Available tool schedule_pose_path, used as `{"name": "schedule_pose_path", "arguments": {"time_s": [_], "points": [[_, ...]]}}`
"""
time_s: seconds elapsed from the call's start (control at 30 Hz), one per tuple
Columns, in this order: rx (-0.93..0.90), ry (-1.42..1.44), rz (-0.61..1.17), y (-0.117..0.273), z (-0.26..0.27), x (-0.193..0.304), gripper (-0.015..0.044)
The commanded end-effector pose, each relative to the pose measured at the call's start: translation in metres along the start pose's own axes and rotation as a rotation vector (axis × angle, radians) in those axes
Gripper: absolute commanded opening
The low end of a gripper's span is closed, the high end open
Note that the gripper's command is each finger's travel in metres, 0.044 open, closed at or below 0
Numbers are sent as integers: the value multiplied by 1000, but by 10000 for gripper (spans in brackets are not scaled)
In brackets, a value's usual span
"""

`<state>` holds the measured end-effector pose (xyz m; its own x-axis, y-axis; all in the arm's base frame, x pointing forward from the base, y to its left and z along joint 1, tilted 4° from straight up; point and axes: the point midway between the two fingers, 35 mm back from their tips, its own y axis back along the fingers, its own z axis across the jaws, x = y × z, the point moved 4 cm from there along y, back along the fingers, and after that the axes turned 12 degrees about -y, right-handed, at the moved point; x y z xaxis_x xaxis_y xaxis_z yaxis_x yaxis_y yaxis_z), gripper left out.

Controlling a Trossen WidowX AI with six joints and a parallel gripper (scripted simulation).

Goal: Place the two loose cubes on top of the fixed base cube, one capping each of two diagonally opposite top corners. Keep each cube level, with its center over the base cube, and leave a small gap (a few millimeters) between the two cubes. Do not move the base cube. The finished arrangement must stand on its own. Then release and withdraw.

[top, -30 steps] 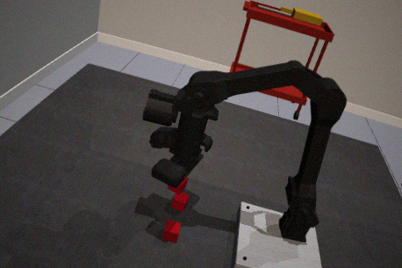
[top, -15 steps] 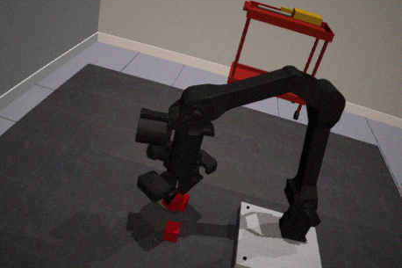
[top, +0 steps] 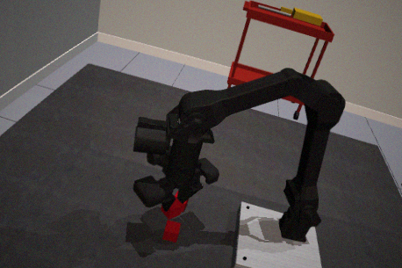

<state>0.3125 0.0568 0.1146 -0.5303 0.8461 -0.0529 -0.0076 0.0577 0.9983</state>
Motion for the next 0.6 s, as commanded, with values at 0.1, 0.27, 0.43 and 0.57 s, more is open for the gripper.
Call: {"name": "schedule_pose_path", "arguments": {"time_s": [0.1, 0.27, 0.43, 0.57], "points": [[-3, -9, 2, -2, 1, 0, 105], [-3, -11, 2, -12, 1, 0, 105], [-3, -13, 2, -22, 1, 0, 105], [-3, -15, 2, -27, 1, 0, 105]]}}
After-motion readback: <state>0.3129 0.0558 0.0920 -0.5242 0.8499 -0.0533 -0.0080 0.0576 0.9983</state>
